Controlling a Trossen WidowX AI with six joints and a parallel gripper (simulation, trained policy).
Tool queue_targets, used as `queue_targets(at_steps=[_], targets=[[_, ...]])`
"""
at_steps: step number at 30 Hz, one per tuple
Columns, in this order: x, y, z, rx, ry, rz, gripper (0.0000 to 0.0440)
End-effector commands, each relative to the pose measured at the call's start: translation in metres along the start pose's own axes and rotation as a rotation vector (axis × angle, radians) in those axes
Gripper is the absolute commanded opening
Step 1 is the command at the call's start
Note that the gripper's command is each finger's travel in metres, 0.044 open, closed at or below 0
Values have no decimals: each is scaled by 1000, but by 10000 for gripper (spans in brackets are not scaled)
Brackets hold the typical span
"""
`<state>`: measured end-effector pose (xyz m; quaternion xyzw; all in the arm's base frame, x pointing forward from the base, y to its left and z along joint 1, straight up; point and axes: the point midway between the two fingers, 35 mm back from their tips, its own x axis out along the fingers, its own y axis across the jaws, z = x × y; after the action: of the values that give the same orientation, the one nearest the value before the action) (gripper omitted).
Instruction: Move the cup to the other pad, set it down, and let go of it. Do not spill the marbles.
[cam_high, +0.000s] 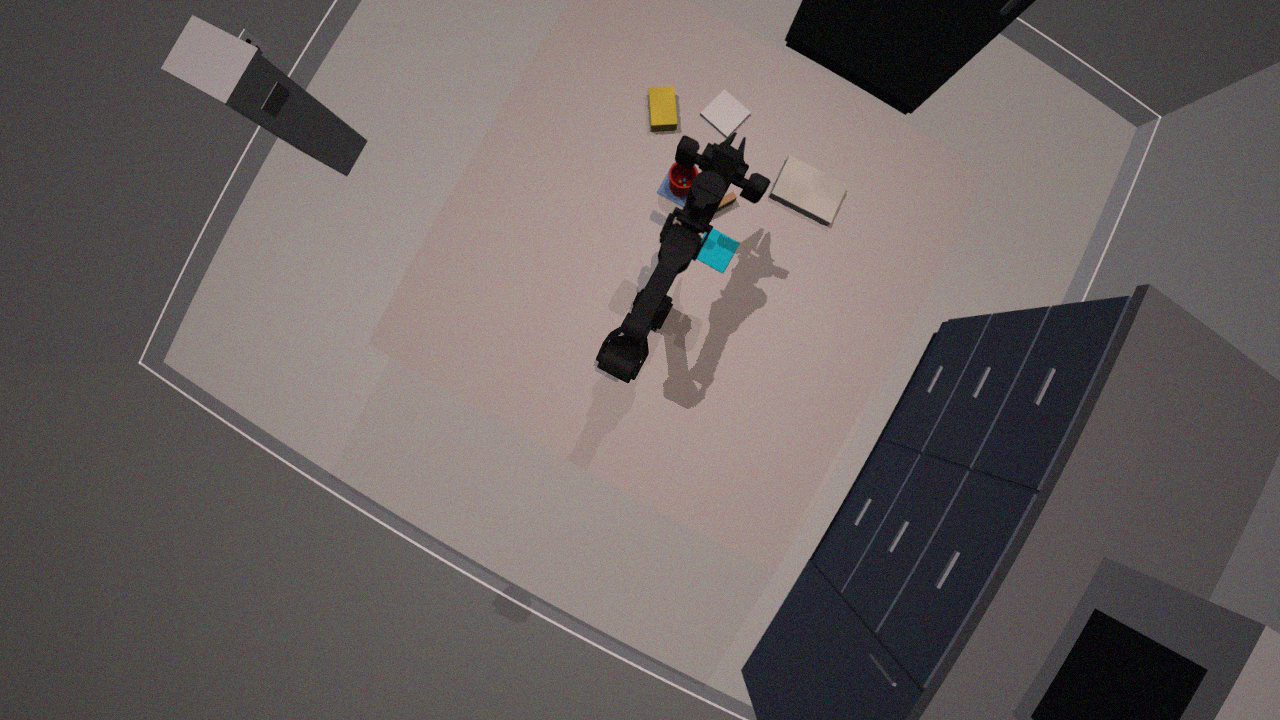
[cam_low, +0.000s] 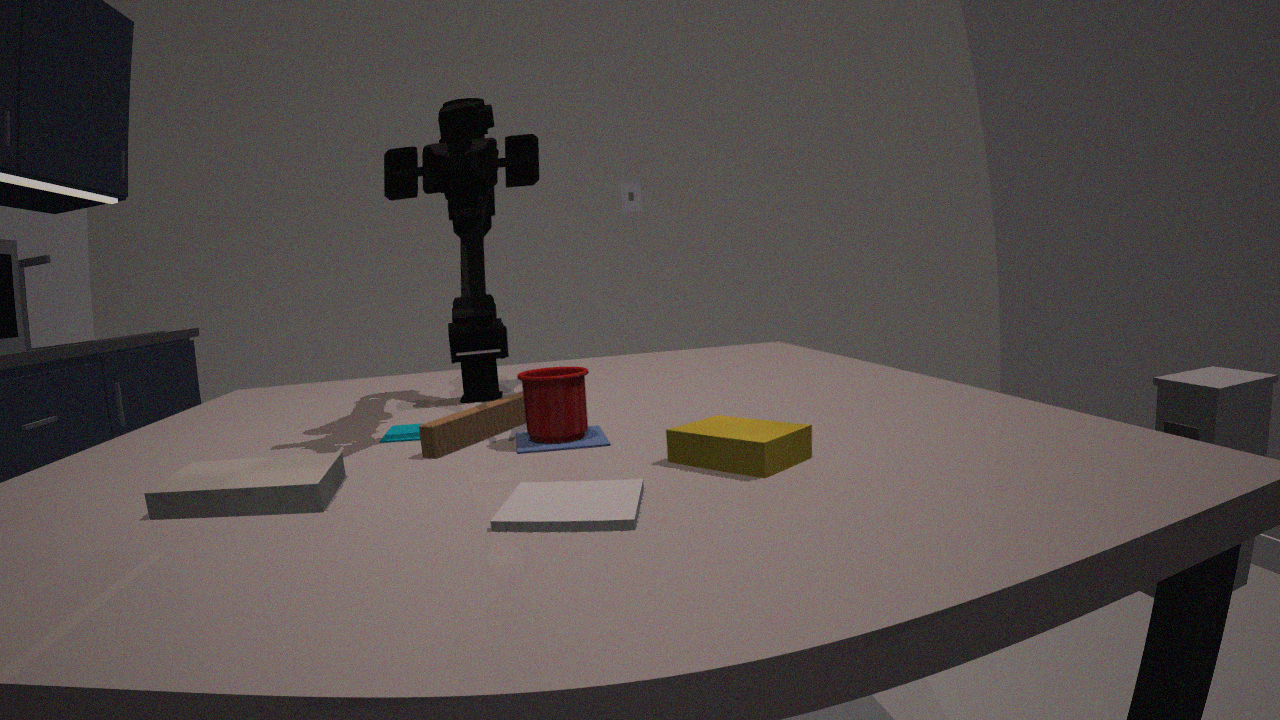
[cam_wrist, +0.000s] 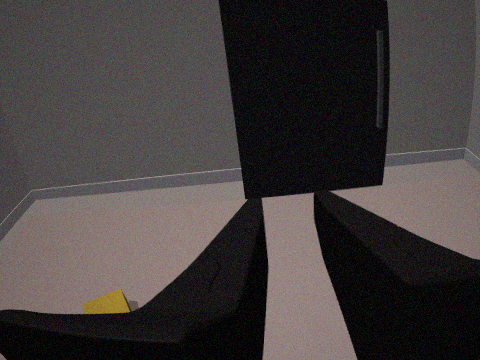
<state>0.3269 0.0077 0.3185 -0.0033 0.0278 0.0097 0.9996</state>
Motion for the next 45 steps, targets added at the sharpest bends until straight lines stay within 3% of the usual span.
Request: queue_targets(at_steps=[1,8,45], targets=[[4,2,2,22,29,-1,55],[13,9,4,80,94,18,100],[46,55,-5,442,540,12,121]])
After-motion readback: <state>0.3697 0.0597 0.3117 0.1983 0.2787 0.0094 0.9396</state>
